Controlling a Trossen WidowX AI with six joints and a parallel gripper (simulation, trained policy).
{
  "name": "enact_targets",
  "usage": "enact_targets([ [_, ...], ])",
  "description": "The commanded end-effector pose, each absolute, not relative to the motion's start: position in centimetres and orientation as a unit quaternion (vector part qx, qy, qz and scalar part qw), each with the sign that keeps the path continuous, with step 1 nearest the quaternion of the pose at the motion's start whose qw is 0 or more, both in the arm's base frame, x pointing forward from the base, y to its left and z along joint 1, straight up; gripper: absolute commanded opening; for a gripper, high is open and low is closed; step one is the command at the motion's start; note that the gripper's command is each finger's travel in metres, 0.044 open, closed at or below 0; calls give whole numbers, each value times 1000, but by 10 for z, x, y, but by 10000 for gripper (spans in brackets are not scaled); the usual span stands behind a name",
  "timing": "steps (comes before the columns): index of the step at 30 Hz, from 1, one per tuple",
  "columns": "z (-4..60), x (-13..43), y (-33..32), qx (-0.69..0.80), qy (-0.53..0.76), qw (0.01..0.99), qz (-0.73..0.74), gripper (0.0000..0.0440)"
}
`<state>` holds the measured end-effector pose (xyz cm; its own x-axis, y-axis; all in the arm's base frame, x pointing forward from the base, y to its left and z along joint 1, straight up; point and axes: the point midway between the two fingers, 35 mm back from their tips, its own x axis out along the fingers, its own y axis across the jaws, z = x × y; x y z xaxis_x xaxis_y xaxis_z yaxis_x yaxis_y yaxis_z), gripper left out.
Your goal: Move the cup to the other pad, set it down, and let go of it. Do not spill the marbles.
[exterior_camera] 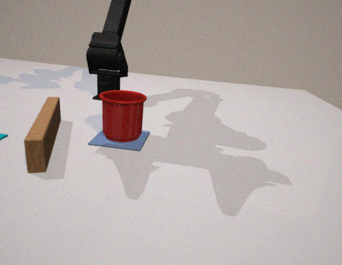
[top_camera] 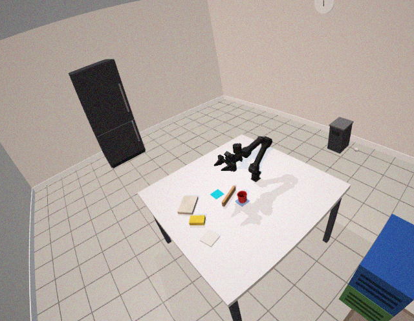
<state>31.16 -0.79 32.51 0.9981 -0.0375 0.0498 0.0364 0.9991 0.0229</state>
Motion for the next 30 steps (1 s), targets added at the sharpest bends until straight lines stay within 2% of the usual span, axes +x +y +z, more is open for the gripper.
enact_targets([
  [1, 326, 311, -7, 11, -25, 1000, -16, 374],
  [13, 327, 311, 3, 26, 10, 1000, 5, 67],
  [15, 327, 312, 5, 32, 19, 999, 8, 66],
  [21, 330, 315, 13, 58, 44, 997, 22, 118],
  [30, 331, 320, 25, 103, 92, 990, 37, 112],
])
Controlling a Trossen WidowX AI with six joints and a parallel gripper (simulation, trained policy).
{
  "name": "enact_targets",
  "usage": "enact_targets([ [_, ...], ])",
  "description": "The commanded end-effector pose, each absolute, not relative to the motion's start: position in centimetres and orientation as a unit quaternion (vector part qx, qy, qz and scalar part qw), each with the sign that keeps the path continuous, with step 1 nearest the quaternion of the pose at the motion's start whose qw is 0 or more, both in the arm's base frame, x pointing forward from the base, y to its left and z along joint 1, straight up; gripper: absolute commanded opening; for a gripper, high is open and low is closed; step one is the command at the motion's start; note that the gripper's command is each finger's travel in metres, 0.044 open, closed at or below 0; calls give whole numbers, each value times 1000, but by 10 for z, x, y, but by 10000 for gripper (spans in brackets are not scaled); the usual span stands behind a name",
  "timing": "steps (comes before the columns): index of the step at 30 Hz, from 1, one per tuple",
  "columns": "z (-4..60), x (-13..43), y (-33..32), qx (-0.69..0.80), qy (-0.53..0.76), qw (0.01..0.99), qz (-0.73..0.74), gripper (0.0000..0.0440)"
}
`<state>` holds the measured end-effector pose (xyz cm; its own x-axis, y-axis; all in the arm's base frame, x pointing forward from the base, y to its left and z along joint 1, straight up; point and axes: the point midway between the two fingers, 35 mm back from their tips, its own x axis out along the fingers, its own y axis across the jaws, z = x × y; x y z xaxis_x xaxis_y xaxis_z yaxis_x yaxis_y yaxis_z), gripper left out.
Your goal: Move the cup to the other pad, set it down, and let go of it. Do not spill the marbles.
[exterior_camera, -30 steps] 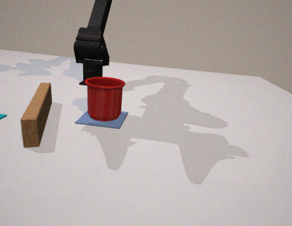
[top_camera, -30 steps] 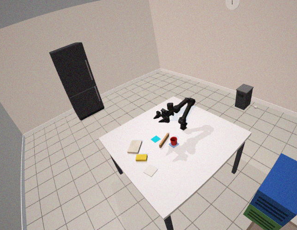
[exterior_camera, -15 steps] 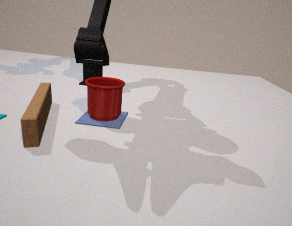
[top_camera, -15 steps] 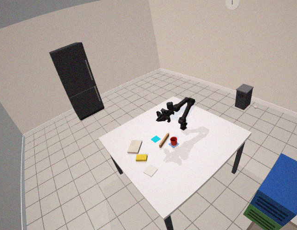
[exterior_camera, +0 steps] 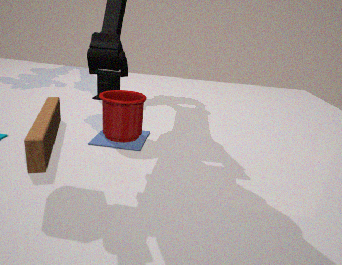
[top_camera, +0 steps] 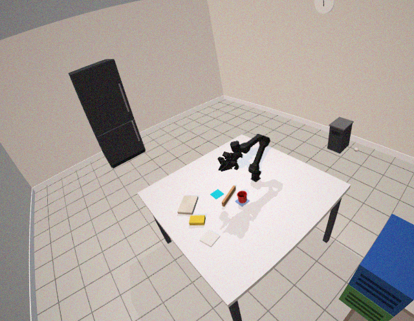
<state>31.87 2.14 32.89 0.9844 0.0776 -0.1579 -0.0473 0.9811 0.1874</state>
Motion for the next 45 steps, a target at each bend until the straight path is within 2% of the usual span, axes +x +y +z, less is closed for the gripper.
enact_targets([
  [1, 331, 320, 27, 108, 98, 989, 38, 111],
  [22, 325, 325, 58, 234, 232, 943, 41, 121],
  [45, 304, 319, 93, 356, 387, 850, -20, 125],
])
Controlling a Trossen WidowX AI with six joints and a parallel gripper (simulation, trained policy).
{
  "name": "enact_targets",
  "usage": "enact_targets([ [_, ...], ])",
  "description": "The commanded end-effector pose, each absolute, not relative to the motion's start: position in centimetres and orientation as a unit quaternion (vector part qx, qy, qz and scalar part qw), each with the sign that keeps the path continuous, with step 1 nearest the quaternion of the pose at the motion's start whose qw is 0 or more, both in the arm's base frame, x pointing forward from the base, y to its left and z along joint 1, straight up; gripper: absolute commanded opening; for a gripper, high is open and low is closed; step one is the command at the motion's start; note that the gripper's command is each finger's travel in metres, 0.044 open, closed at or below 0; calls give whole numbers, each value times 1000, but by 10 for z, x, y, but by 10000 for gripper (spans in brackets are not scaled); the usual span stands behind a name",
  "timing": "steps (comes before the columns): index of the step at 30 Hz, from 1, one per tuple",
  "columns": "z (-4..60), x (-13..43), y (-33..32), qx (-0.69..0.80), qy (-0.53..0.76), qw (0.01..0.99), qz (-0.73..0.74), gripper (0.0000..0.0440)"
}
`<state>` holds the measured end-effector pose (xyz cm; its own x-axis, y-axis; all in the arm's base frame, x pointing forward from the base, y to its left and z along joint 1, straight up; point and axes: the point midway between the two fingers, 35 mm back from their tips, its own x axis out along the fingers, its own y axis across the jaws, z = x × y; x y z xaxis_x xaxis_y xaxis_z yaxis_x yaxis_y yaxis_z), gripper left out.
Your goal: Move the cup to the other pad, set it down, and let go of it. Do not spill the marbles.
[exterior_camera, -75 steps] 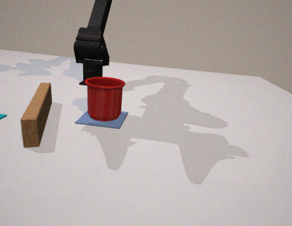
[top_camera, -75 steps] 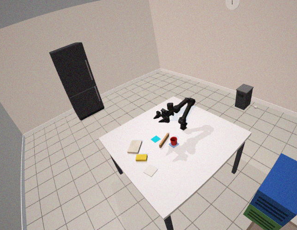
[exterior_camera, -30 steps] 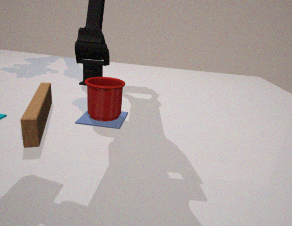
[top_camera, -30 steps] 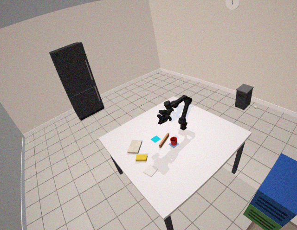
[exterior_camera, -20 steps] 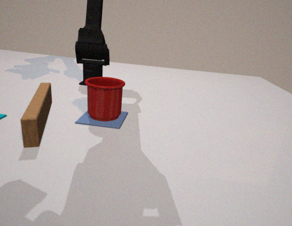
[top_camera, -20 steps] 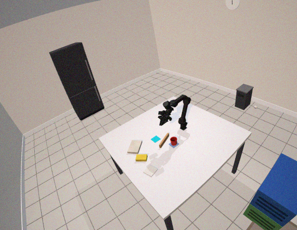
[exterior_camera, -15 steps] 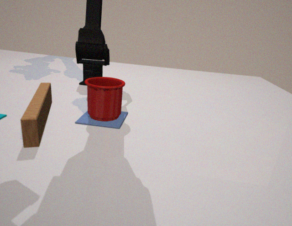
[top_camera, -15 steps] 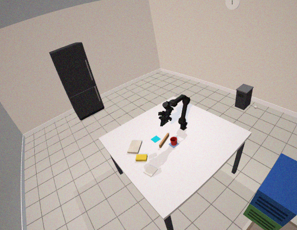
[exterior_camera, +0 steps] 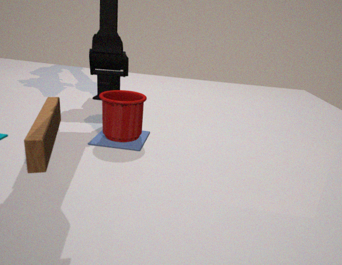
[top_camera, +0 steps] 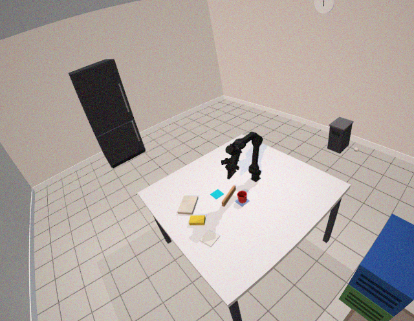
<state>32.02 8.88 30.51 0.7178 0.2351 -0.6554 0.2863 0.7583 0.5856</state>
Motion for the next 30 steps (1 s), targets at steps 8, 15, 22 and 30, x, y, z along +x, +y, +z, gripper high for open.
enact_targets([
  [8, 292, 314, 102, 378, 438, 814, -57, 116],
  [15, 277, 309, 107, 382, 479, 785, -94, 115],
  [22, 260, 302, 108, 376, 517, 757, -133, 128],
  [30, 241, 292, 106, 360, 557, 727, -177, 132],
])
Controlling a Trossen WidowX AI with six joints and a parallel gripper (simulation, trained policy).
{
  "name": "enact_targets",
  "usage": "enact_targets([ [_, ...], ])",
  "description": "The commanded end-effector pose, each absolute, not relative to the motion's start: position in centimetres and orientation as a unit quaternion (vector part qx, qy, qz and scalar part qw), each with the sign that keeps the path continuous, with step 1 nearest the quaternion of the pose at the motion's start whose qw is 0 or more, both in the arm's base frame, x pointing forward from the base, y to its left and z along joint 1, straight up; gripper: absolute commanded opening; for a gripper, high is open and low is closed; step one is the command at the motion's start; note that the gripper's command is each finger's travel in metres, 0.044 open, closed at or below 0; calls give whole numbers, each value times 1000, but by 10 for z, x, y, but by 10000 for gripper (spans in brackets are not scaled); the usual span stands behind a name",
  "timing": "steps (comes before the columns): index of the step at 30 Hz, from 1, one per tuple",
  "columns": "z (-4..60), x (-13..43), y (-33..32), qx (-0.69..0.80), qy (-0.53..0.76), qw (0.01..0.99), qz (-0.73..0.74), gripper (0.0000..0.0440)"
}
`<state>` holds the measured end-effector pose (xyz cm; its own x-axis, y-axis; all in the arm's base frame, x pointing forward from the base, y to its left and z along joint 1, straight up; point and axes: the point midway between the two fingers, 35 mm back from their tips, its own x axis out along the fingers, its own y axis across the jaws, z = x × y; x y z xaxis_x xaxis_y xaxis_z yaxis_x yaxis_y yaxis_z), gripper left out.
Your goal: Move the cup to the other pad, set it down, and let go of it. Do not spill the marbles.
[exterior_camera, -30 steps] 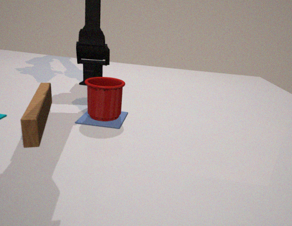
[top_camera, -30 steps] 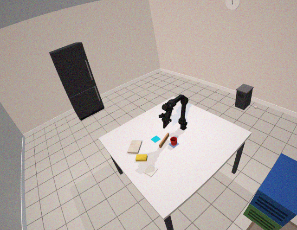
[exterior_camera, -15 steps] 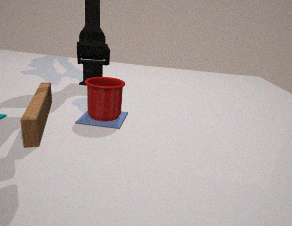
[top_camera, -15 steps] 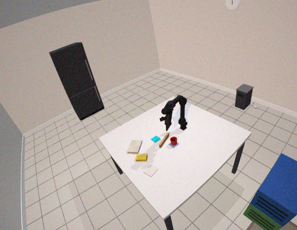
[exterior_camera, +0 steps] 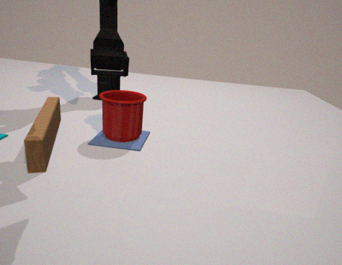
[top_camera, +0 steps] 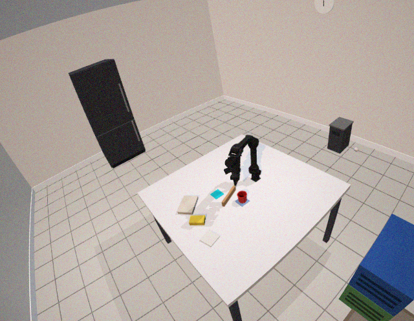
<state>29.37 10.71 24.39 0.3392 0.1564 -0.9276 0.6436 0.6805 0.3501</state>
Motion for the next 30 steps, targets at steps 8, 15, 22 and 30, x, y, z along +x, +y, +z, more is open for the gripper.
enact_targets([
  [8, 225, 280, 102, 341, 591, 697, -220, 138],
  [15, 213, 272, 98, 324, 614, 672, -257, 139],
  [22, 200, 266, 94, 313, 627, 652, -288, 142],
  [30, 184, 261, 91, 304, 635, 636, -317, 148],
])
